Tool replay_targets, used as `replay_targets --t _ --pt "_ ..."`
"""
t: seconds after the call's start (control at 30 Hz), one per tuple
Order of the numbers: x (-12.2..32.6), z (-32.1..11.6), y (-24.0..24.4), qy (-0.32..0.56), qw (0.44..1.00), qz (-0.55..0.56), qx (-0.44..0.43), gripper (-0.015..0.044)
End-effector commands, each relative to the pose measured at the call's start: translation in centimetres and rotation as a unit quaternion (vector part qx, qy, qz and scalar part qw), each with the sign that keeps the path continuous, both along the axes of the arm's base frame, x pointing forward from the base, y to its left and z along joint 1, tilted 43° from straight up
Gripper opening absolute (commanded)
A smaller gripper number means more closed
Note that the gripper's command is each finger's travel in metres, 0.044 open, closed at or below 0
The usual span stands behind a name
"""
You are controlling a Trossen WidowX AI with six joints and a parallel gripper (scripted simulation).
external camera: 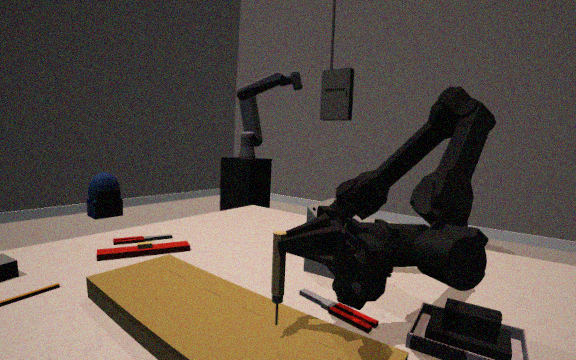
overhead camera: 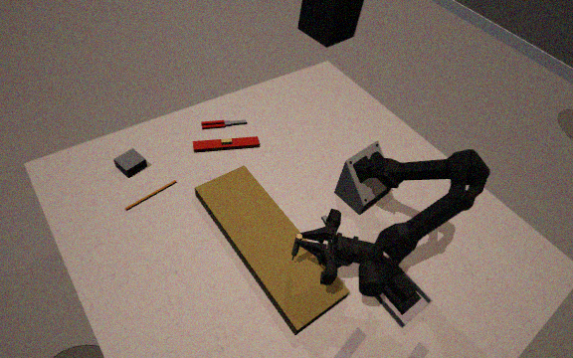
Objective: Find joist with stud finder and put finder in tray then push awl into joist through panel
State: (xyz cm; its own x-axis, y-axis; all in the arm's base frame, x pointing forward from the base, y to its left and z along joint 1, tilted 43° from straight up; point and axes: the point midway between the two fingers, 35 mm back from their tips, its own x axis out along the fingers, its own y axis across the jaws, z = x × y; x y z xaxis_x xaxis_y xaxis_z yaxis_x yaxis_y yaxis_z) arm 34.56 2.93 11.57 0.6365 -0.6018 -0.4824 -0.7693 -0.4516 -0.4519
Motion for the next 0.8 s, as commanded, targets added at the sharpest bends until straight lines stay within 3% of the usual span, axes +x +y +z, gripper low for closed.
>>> replay_targets --t 0.0,0.77 --pt "0.0 0.0 0.1 -0.005 1.000 -0.004 -0.002 0.0000" --pt "0.1 -2.6 2.5 -0.005 1.000 -0.004 -0.002 0.0000"
